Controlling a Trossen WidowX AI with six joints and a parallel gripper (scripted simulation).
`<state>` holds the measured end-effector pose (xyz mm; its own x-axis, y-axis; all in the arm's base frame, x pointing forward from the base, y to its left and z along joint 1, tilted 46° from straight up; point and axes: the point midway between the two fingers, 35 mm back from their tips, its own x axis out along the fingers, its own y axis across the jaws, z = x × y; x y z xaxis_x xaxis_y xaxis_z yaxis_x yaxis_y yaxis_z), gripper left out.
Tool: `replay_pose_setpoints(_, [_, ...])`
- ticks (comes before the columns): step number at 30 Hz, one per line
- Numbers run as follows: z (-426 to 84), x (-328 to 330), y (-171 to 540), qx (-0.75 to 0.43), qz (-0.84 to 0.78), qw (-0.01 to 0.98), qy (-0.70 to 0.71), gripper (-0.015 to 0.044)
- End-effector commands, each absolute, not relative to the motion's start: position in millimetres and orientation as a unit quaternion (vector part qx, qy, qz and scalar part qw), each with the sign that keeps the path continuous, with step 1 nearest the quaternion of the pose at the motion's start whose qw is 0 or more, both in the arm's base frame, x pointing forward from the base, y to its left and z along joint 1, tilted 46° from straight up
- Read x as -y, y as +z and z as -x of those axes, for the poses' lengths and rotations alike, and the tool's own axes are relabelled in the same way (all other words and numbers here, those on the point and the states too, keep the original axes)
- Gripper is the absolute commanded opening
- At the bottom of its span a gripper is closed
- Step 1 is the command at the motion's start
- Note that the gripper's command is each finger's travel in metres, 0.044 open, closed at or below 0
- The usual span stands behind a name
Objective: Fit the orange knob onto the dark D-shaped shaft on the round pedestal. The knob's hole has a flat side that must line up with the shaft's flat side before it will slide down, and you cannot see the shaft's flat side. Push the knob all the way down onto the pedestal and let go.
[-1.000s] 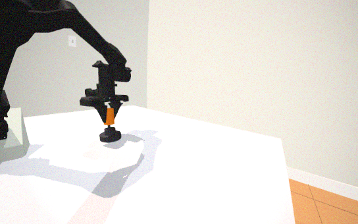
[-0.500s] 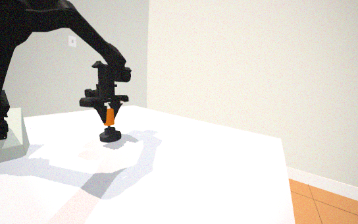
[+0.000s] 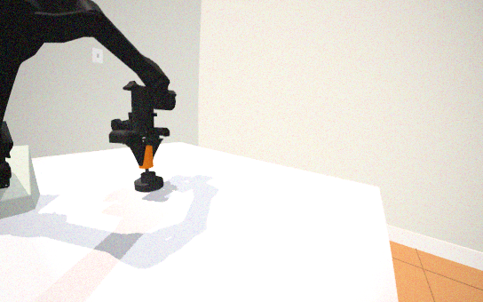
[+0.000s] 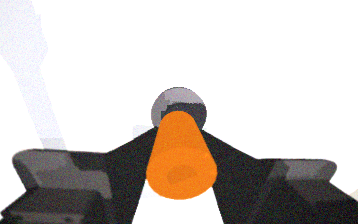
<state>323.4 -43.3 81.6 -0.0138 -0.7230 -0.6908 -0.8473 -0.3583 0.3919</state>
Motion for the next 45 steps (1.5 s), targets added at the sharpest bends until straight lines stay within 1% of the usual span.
replay_pose_setpoints(1, [-327.4, 41.6, 83.1, -0.554, 0.703, 0.062, 0.443, 0.0000])
replay_pose_setpoints(22, [-330.3, 41.2, 82.7, -0.554, 0.703, 0.062, 0.443, 0.0000])
replay_pose_setpoints(30, [-327.3, 41.1, 83.7, -0.504, 0.705, -0.011, 0.498, 0.0000])
replay_pose_setpoints(45, [-324.6, 47.1, 80.0, -0.504, 0.705, -0.012, 0.498, 0.0000])
